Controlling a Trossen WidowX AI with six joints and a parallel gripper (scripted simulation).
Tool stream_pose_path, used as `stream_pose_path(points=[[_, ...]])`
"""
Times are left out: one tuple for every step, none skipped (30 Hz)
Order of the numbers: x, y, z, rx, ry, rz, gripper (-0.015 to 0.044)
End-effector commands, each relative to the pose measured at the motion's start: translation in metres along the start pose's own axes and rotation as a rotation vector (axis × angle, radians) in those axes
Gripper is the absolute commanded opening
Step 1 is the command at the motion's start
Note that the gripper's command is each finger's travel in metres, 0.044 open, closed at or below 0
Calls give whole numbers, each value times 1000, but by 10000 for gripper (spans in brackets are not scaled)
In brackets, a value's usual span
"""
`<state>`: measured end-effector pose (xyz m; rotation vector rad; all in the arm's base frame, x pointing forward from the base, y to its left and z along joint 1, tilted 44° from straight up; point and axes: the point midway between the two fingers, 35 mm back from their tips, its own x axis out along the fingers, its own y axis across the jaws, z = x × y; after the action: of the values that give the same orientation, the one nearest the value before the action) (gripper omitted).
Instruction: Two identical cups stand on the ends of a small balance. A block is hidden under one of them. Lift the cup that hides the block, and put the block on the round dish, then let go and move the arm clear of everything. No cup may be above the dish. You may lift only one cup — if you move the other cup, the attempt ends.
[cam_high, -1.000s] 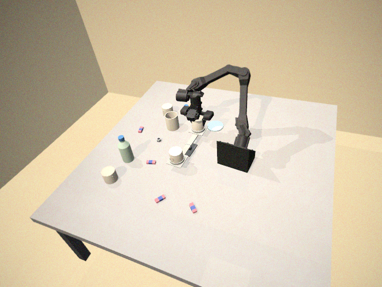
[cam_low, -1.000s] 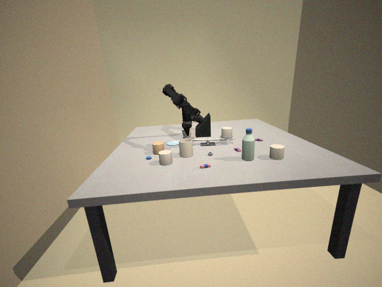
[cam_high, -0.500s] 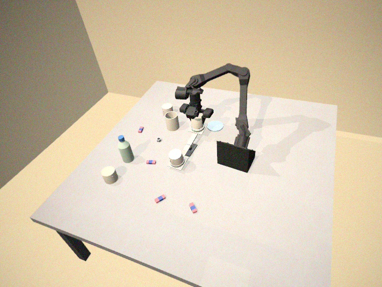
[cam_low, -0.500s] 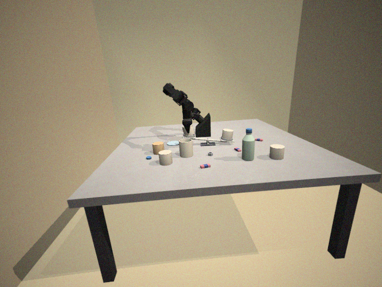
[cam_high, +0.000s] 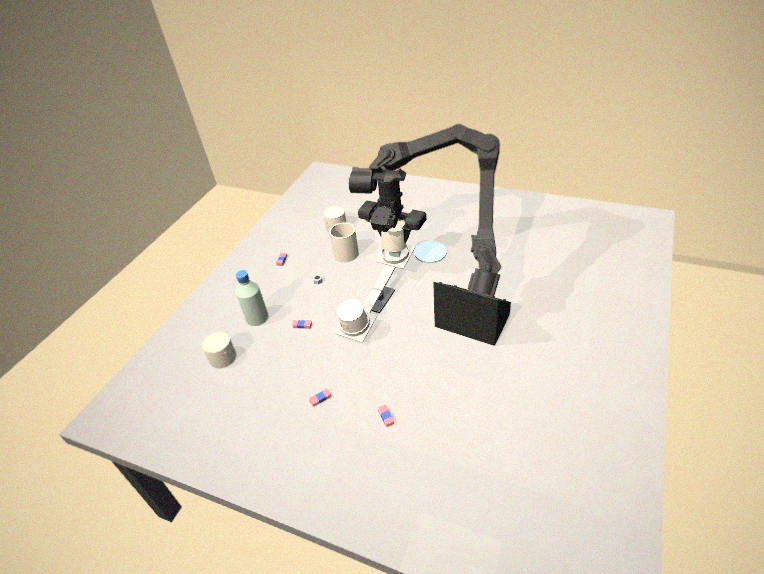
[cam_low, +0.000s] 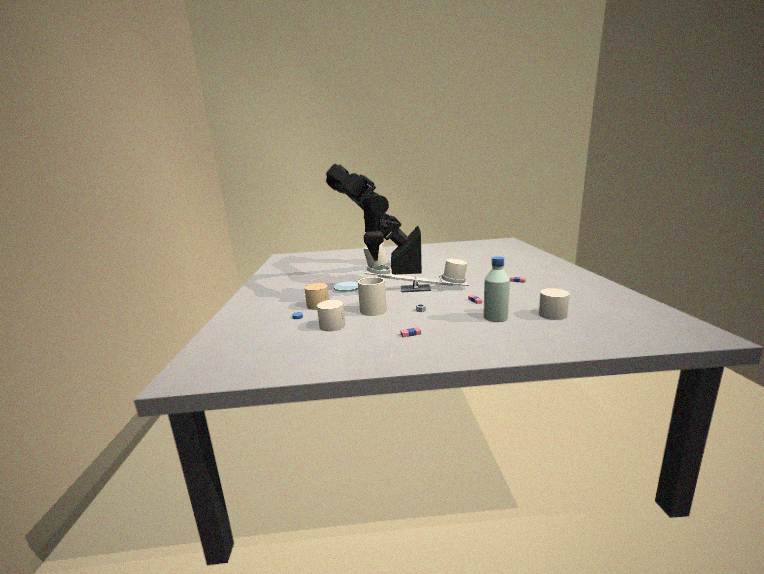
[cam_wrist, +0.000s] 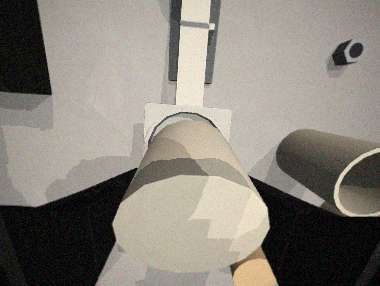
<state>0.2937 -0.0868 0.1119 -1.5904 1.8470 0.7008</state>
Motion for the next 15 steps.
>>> stream_pose_path(points=[[-9, -3, -2, 9, 5, -13, 0], [-10, -3, -2, 9, 5, -13, 0], [-11, -3, -2, 9, 5, -13, 0], [-13, -3, -2, 9, 5, -13, 0], [-14, -3, -2, 9, 5, -13, 0], [-15, -2, -2, 9, 5, -13, 0], [-17, -2, -2, 9, 6, -13, 0], [-18, -2, -2, 9, 6, -13, 0], [-19, -2, -2, 9, 6, -13, 0], [-20, -2, -2, 9, 6, -13, 0], [-22, -2, -2, 9, 6, -13, 0], [-23, -2, -2, 9, 6, -13, 0], [-24, -1, -2, 9, 6, -13, 0], [-26, -1, -2, 9, 6, -13, 0], [-27, -1, -2, 9, 7, -13, 0]])
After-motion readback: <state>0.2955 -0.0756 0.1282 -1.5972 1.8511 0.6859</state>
